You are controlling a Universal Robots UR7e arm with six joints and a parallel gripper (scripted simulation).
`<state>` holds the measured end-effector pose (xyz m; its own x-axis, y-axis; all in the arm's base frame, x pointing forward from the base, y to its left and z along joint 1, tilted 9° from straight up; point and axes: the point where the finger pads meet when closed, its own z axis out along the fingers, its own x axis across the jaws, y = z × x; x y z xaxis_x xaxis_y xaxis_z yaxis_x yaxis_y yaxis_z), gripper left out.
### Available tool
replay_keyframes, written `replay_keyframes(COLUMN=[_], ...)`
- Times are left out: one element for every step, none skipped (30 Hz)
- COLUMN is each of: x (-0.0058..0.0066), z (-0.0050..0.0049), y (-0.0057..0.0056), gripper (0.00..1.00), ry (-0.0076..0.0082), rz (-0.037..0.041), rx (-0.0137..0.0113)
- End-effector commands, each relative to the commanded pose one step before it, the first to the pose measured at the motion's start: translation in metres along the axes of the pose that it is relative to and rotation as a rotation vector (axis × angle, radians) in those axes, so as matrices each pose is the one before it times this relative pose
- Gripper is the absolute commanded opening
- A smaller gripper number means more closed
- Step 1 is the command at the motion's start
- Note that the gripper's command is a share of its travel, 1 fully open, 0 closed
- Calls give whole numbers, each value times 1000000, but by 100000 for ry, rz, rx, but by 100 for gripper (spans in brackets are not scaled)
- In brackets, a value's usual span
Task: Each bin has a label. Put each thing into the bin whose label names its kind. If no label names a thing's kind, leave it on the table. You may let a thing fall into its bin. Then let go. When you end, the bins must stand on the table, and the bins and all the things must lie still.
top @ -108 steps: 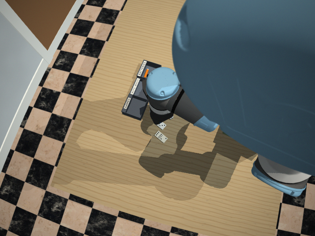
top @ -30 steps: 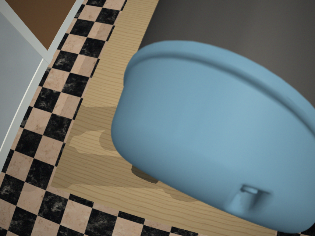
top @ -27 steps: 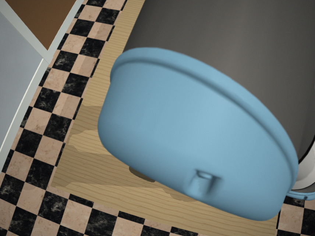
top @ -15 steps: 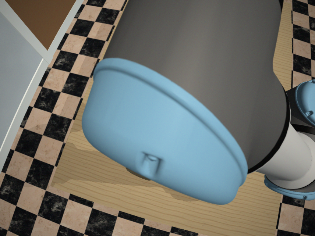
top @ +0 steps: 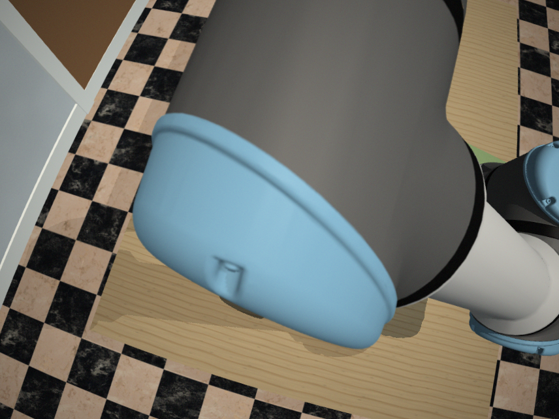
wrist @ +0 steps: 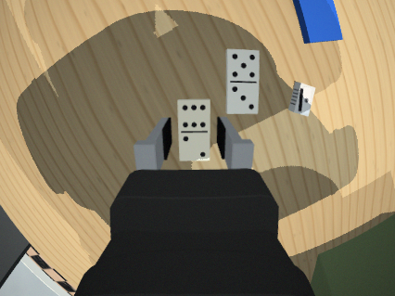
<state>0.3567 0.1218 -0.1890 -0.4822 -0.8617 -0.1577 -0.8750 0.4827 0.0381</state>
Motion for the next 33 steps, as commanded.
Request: replay_keyframes(x=[-159, 8, 0, 0, 9, -14, 3, 3, 0, 0, -1, 0, 0, 1, 0, 0, 0, 0, 0, 0, 0, 0, 0, 0, 0, 0, 0, 0, 0, 0, 0, 0, 0], z=[-65, 5, 0, 0, 11, -64, 15, 6, 0, -1, 0, 0, -2, 2, 0, 0, 0, 0, 0, 0, 0, 0, 0, 0, 0, 0, 0, 0, 0, 0, 0, 0, 0], y=[-286, 14, 0, 0, 15, -21, 5, 6, 1, -1, -1, 0, 0, 3, -1, 0, 0, 0, 0, 0, 0, 0, 0, 0, 0, 0, 0, 0, 0, 0, 0, 0, 0], gripper=[79, 79, 79, 79, 79, 49, 49, 49, 49, 49, 49, 49, 49, 49, 49, 49, 49, 49, 49, 49, 49, 49, 49, 49, 49, 49, 49, 49, 49, 49, 49, 49, 49], ry=[-62, 0, 0, 0, 0, 5, -1, 0, 0, 0, 0, 0, 0, 0, 0, 0, 0, 0, 0, 0, 0, 0, 0, 0, 0, 0, 0, 0, 0, 0, 0, 0, 0], rz=[-9, 0, 0, 0, 0, 1, 0, 0, 0, 0, 0, 0, 0, 0, 0, 0, 0, 0, 0, 0, 0, 0, 0, 0, 0, 0, 0, 0, 0, 0, 0, 0, 0], rx=[132, 0, 0, 0, 0, -11, 2, -1, -1, 0, 0, 0, 0, -1, 0, 0, 0, 0, 0, 0, 0, 0, 0, 0, 0, 0, 0, 0, 0, 0, 0, 0, 0])
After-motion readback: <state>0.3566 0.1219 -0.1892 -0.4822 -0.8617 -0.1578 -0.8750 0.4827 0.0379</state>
